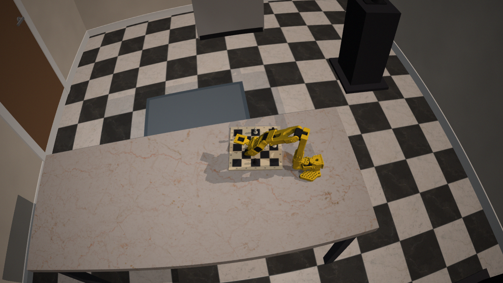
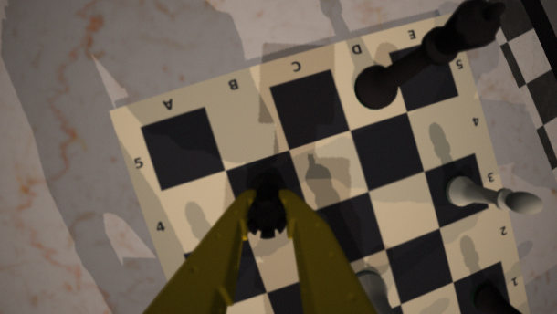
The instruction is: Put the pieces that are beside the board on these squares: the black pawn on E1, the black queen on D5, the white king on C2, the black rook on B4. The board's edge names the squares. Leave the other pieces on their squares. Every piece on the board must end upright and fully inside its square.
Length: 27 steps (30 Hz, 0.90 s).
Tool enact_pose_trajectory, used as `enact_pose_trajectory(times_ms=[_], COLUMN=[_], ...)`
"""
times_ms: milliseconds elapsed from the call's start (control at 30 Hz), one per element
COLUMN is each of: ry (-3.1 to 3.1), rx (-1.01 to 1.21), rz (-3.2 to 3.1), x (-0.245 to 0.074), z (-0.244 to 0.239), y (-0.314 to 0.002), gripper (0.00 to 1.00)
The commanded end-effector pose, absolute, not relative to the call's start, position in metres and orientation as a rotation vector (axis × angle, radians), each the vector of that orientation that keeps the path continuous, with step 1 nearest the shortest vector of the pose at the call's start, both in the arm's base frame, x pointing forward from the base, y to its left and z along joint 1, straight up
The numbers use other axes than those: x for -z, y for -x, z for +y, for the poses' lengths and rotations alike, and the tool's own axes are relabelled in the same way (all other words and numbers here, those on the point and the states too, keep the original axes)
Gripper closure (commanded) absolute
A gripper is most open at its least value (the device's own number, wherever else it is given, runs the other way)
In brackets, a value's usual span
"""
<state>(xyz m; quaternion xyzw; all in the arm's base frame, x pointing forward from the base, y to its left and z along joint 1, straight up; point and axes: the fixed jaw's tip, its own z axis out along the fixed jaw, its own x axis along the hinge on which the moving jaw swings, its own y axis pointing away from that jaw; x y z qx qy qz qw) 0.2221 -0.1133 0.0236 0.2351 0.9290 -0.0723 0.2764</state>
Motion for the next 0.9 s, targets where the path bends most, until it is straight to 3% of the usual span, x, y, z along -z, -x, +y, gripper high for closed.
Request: enact_pose_trajectory(times_ms=[0,867], ry=[-0.628,-0.628], rx=[0.183,0.183], rz=[2.528,2.528], x=[-0.0159,-0.0159], z=[-0.1093,-0.1093], y=[-0.2186,-0.2186], gripper=[1.00,0.88])
